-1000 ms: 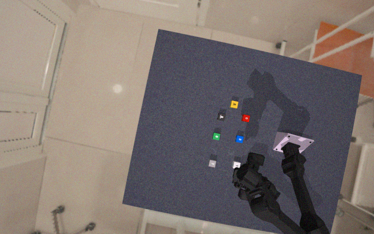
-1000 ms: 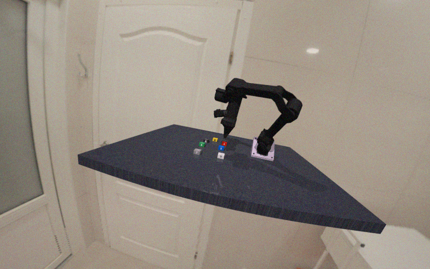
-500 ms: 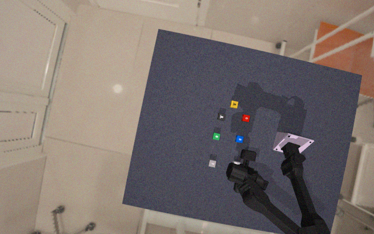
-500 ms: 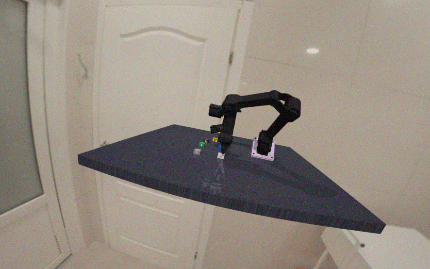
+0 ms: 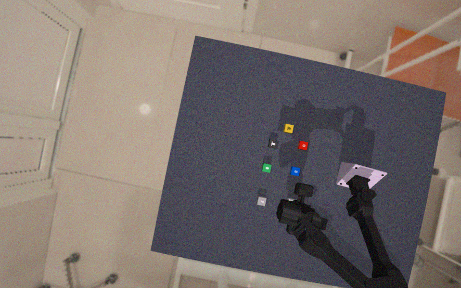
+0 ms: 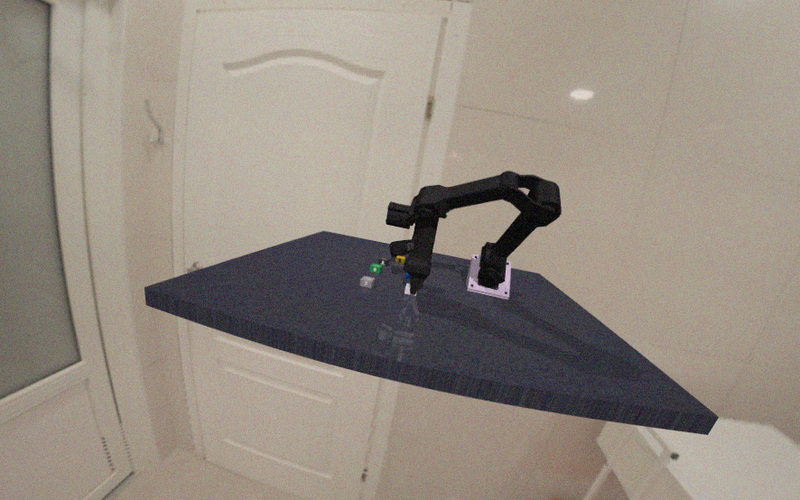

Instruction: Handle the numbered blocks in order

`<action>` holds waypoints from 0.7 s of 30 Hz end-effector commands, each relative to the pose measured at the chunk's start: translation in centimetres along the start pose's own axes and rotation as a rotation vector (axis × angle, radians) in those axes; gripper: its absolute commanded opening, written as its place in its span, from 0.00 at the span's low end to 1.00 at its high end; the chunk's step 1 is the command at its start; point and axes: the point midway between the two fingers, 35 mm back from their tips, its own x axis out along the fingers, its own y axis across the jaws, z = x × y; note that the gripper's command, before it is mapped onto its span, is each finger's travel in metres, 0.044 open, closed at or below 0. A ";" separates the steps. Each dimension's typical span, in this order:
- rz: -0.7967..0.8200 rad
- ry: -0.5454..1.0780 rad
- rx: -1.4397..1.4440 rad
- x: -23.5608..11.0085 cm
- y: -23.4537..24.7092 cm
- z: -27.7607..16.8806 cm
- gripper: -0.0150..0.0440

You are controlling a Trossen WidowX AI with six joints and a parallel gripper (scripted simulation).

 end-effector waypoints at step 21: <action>0.008 -0.001 0.003 0.5 0.1 -0.1 0.46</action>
